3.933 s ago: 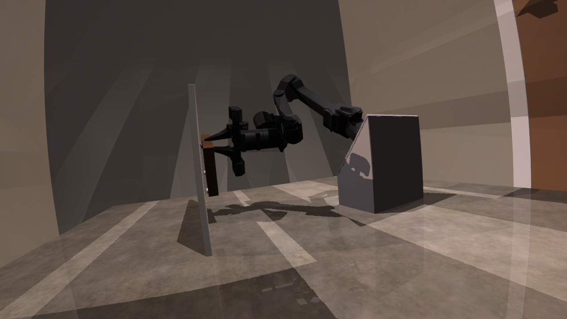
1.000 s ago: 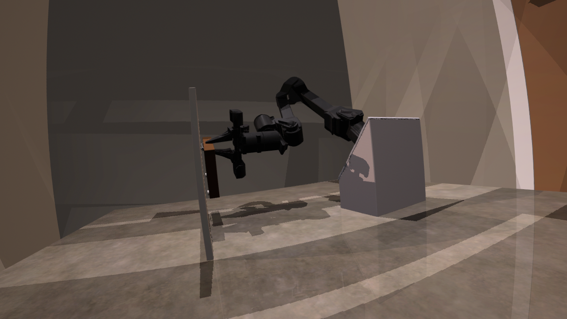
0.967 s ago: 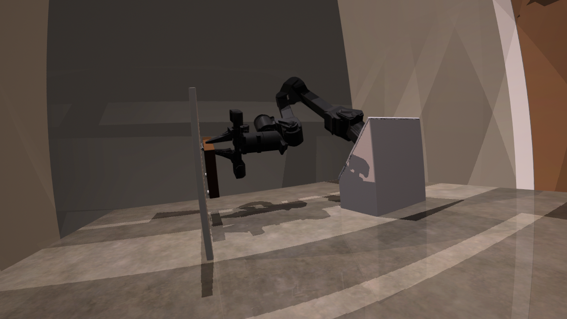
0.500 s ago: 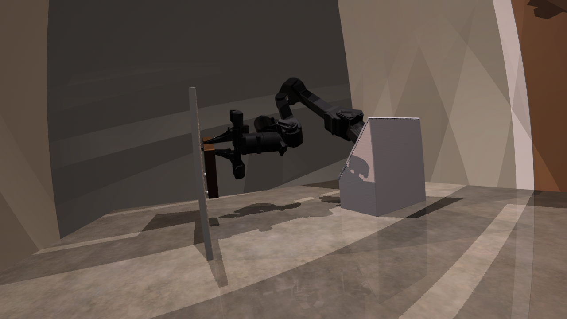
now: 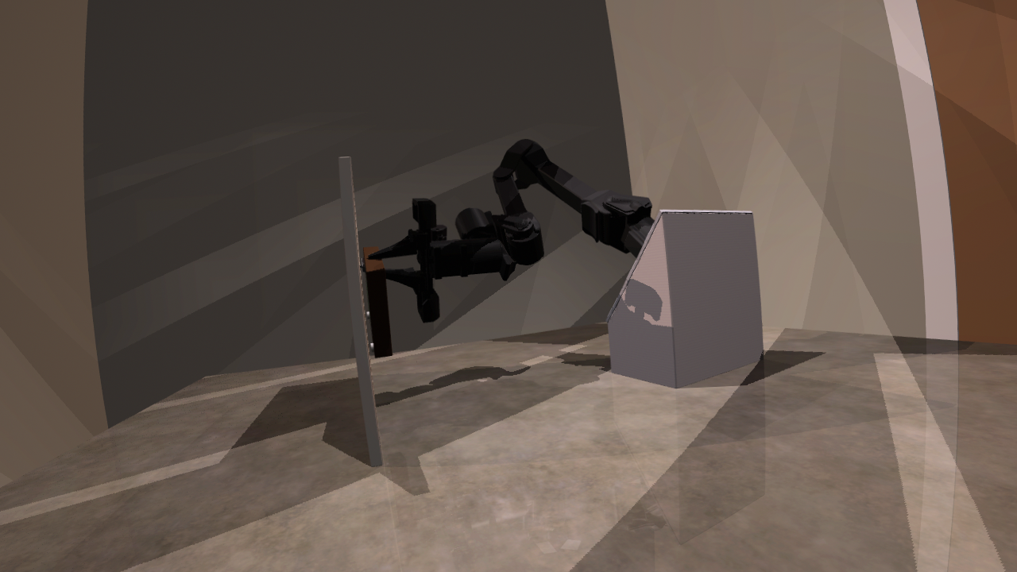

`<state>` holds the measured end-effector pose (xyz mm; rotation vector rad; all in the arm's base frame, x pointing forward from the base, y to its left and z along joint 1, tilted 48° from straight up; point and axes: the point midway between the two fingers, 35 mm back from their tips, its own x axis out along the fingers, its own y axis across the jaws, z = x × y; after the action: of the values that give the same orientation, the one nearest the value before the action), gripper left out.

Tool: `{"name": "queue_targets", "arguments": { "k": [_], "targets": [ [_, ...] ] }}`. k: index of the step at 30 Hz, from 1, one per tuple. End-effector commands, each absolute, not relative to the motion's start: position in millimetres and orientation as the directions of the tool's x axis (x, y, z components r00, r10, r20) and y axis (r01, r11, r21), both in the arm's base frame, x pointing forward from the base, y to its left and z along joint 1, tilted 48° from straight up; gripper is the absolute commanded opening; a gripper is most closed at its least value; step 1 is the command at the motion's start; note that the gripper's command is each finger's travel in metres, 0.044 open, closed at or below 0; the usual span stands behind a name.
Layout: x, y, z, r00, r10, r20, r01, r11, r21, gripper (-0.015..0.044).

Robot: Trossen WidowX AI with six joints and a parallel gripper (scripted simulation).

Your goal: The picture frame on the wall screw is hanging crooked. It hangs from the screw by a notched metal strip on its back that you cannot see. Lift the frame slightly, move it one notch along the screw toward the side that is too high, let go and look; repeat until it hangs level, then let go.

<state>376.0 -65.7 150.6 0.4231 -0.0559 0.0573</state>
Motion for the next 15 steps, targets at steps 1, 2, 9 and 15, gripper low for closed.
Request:
{"name": "queue_targets", "arguments": {
  "k": [1, 2, 9, 15],
  "targets": [
    [376.1, -66.2, 150.4, 0.997, 0.044, 0.066, -0.067, 0.908, 0.413, 0.0000],
    [376.1, -66.2, 150.4, 0.997, 0.044, 0.066, -0.067, 0.908, 0.413, 0.0000],
    [376.1, -66.2, 150.4, 0.997, 0.044, 0.066, -0.069, 0.892, 0.447, 0.0000],
    [376.1, -66.2, 150.5, 0.997, 0.044, 0.066, -0.070, 0.875, 0.479, 0.0000]
  ]
}}
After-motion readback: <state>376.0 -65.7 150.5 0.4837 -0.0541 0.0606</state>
